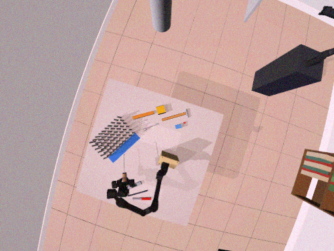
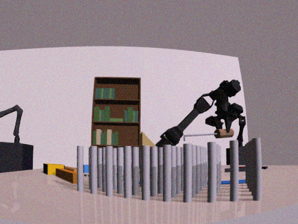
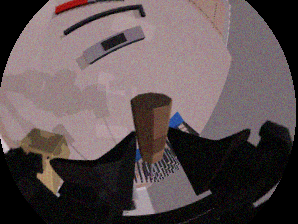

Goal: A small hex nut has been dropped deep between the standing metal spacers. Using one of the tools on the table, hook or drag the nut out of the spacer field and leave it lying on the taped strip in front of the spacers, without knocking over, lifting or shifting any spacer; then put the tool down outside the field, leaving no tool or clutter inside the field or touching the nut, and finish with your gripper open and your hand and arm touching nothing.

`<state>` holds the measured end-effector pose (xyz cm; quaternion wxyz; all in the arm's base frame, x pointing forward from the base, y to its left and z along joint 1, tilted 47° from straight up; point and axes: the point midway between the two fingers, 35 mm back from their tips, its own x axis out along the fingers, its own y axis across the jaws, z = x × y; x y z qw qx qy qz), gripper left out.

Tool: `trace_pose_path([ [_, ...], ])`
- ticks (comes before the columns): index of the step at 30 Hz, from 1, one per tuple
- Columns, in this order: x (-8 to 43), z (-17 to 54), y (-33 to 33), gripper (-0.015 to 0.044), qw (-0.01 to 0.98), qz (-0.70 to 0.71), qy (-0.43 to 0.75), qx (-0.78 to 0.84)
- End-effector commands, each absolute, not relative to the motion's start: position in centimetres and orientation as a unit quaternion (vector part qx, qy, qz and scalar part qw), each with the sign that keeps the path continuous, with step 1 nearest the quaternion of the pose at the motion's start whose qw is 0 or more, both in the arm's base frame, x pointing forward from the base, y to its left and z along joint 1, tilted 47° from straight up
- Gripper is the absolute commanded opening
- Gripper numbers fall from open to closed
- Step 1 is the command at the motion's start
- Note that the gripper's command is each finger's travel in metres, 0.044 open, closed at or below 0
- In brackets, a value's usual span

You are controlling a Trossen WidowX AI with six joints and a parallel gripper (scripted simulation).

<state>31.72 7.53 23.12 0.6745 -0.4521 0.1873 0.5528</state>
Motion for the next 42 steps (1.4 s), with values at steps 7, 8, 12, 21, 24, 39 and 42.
trace_pose_path([
  [7,32.1,25.9,9.0,0.0,0.706,0.519,0.282,-0.391],
  [8,32.1,26.1,9.2,0.0,0.709,0.515,0.29,-0.385],
  [12,32.0,27.1,9.8,0.0,0.719,0.497,0.322,-0.362],
  [21,31.8,28.9,11.0,0.0,0.738,0.459,0.378,-0.318],
  [24,31.8,28.9,11.0,0.0,0.738,0.459,0.378,-0.318],
  [39,32.2,28.2,11.7,0.0,0.738,0.459,0.379,-0.318],
  [42,32.3,28.0,11.9,0.0,0.738,0.459,0.379,-0.318],
])
